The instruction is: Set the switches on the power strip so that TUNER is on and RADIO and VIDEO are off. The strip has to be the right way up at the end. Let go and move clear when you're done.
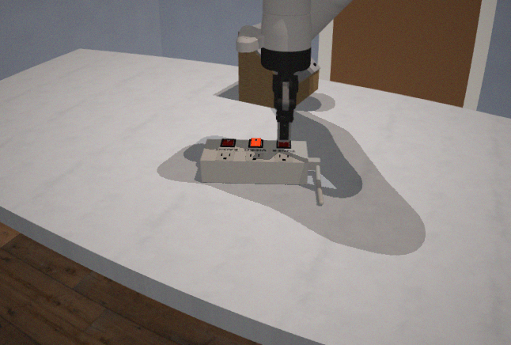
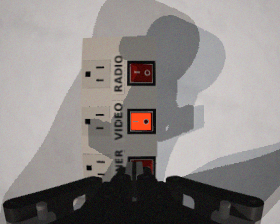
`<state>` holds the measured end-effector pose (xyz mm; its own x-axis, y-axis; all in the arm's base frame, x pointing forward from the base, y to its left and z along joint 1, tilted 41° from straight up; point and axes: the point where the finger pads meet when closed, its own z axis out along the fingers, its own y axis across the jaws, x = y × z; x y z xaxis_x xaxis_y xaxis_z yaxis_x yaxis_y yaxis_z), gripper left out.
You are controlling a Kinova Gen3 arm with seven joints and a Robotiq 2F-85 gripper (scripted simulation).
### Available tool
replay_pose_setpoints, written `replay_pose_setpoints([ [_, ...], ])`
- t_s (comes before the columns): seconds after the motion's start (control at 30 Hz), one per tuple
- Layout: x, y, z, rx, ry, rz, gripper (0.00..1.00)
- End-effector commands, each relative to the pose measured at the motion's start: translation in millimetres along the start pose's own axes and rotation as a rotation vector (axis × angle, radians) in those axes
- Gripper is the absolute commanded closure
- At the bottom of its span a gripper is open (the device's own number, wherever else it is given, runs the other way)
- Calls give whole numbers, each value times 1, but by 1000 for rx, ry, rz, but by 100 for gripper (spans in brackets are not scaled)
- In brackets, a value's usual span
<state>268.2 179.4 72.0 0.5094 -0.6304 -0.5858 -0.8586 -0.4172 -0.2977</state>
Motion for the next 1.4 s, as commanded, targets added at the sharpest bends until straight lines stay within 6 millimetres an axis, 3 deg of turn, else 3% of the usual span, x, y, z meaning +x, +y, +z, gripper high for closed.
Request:
replay_pose_setpoints([
  [0.0,2,-2,0,4,2,-4,100],
  [1.37,1,0,8,3,2,-2,100],
])
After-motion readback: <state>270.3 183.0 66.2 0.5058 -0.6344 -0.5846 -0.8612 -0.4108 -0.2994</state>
